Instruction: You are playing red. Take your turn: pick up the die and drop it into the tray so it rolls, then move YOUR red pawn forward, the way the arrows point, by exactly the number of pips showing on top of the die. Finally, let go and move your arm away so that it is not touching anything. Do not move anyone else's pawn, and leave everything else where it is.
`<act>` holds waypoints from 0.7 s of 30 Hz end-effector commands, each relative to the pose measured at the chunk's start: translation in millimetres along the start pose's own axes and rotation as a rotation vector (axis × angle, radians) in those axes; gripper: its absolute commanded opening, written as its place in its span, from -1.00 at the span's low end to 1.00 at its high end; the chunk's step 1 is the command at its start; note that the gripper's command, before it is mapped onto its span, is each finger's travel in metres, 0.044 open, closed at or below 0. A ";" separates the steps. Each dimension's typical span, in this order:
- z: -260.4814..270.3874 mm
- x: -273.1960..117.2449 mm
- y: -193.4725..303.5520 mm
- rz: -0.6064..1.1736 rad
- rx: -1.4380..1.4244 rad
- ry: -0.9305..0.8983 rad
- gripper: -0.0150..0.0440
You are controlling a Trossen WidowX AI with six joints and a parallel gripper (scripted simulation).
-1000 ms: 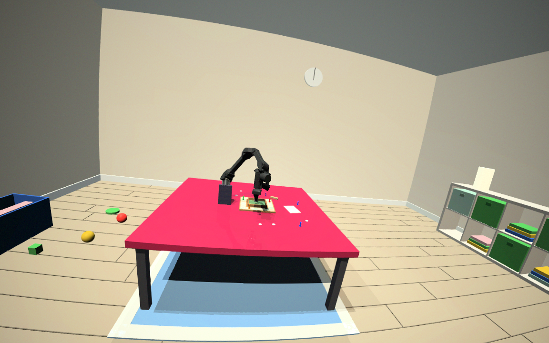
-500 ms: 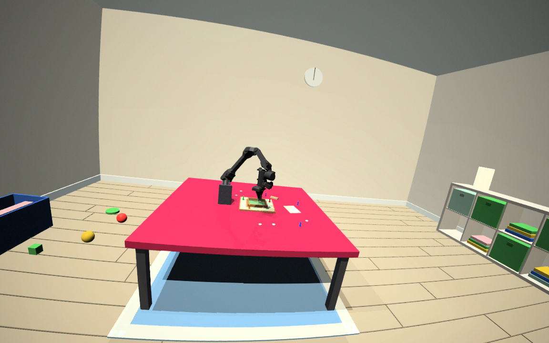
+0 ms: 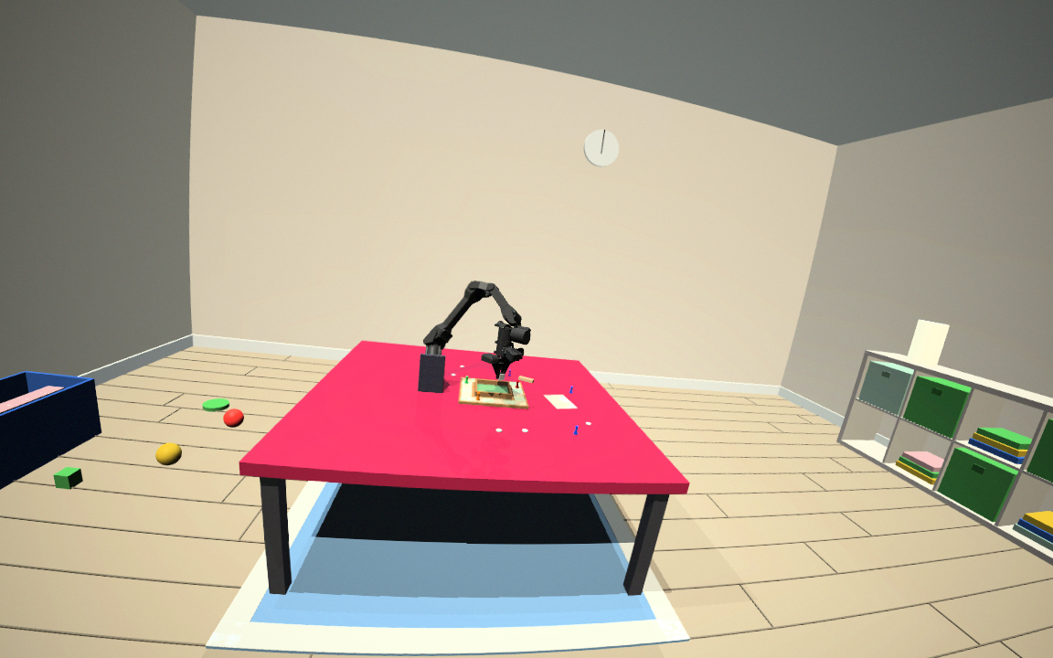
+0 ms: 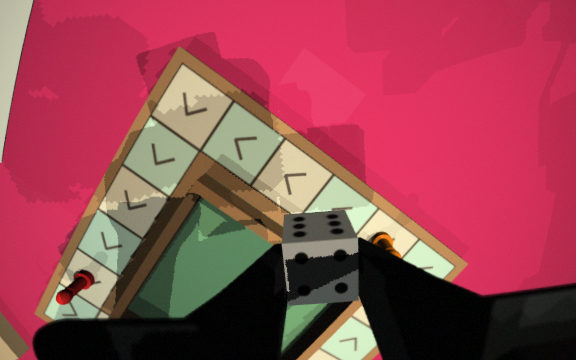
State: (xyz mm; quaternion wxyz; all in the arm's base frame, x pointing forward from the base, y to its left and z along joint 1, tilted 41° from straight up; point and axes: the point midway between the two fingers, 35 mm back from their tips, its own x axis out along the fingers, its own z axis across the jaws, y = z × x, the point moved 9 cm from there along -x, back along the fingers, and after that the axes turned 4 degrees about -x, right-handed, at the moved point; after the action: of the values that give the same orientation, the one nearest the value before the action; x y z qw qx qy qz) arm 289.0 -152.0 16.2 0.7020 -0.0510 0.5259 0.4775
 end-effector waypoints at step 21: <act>61.9 20.1 70.5 0.025 0.575 -0.014 -0.49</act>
State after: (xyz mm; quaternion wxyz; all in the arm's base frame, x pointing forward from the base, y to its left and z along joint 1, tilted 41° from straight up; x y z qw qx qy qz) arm 283.6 -74.9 53.7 0.6896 0.1384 0.6276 0.3340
